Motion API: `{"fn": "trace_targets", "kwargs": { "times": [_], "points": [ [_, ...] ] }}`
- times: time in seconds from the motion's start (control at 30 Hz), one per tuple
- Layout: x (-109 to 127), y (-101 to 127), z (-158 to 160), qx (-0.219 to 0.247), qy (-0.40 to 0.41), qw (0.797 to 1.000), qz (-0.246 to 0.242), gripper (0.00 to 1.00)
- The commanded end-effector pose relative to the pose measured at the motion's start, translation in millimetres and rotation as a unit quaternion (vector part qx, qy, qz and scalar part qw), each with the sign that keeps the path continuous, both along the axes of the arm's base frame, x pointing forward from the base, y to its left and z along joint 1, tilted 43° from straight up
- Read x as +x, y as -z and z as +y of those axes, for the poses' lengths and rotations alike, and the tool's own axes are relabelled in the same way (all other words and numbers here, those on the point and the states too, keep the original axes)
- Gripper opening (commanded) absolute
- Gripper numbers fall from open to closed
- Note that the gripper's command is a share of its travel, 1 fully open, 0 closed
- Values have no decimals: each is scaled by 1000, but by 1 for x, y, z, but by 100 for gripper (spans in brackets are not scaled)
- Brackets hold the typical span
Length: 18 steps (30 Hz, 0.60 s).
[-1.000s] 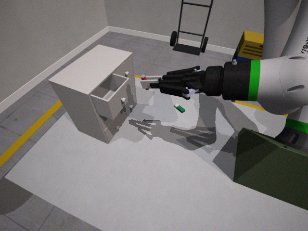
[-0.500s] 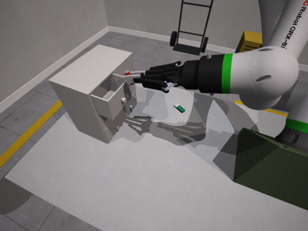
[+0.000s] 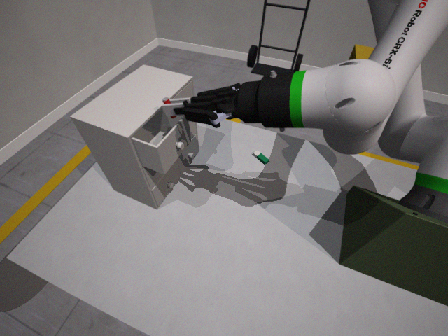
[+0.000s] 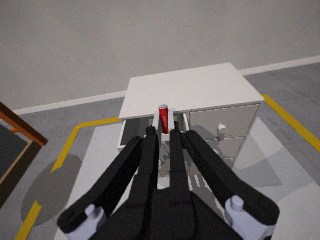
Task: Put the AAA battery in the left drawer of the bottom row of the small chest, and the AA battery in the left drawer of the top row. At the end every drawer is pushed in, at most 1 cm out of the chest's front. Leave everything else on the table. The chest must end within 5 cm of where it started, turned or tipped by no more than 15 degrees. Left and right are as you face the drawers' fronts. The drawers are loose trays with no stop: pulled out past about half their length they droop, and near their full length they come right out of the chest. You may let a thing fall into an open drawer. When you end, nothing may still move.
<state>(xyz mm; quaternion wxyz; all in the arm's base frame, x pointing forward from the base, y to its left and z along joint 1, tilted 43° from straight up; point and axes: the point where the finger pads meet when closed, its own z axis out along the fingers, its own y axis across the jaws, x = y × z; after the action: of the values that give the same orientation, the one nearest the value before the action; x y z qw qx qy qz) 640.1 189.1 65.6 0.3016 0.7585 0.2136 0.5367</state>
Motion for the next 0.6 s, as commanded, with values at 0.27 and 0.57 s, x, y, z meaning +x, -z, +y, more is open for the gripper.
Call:
{"fn": "trace_targets", "kwargs": {
  "times": [0.27,0.57],
  "points": [
    [15,0,0,0,0,1000,0,6],
    [16,0,0,0,0,1000,0,6]
  ]
}}
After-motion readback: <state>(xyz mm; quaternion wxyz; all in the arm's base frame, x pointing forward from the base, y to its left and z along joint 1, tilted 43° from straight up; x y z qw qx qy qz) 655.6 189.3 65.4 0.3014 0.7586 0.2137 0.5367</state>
